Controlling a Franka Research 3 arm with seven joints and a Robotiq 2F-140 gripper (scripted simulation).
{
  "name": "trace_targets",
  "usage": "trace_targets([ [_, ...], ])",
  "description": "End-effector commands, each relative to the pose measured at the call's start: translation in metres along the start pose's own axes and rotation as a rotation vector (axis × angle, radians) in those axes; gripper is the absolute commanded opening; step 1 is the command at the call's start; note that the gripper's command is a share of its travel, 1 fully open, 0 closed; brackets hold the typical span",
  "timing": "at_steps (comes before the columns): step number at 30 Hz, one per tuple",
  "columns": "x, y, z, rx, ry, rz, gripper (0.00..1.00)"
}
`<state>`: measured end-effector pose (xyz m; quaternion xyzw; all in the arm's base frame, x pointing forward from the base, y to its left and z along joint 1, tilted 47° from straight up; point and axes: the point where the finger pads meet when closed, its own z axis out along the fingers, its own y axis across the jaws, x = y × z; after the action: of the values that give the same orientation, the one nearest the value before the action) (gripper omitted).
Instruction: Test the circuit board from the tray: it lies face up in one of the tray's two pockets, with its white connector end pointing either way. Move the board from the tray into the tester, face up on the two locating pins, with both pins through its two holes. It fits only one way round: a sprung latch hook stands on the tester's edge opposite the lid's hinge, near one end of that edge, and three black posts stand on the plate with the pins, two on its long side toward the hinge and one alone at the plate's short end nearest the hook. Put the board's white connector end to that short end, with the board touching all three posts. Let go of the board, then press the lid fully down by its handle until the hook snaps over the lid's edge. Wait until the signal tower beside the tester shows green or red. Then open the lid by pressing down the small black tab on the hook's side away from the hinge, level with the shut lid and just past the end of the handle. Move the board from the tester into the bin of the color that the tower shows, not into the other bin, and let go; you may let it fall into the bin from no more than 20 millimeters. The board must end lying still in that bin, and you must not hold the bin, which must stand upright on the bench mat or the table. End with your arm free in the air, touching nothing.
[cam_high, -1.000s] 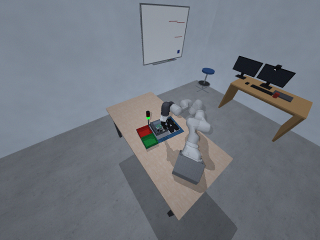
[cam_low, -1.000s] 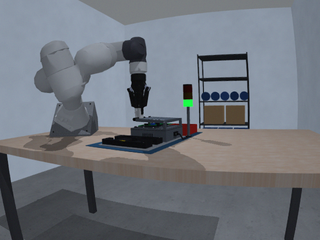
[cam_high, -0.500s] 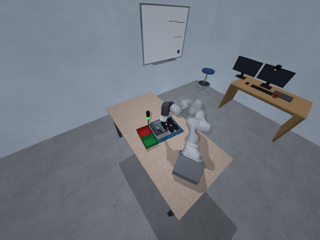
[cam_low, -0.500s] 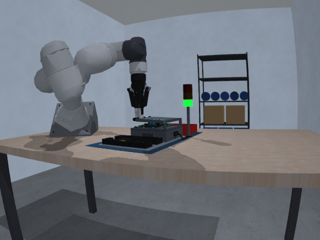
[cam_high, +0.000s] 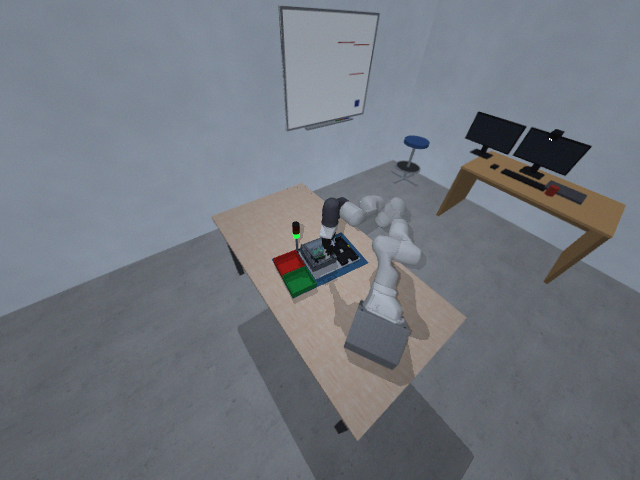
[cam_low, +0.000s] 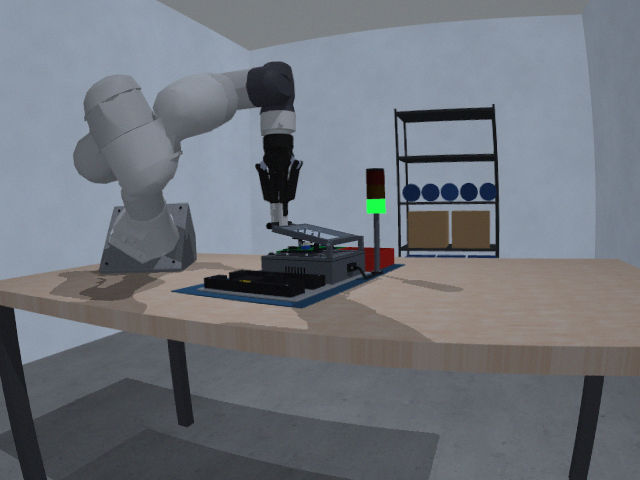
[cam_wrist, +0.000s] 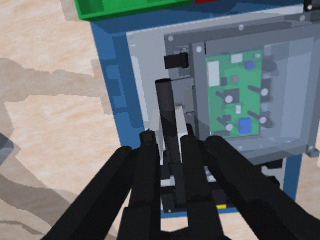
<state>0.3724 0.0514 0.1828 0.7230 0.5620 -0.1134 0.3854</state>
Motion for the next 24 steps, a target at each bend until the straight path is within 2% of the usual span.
trace_targets([
  [1, 0.001, 0.003, -0.015, -0.006, 0.004, 0.004, 0.00],
  [10, 0.001, 0.008, -0.032, -0.006, 0.004, 0.004, 0.00],
  [24, 0.001, 0.009, -0.033, -0.006, 0.004, 0.004, 0.00],
])
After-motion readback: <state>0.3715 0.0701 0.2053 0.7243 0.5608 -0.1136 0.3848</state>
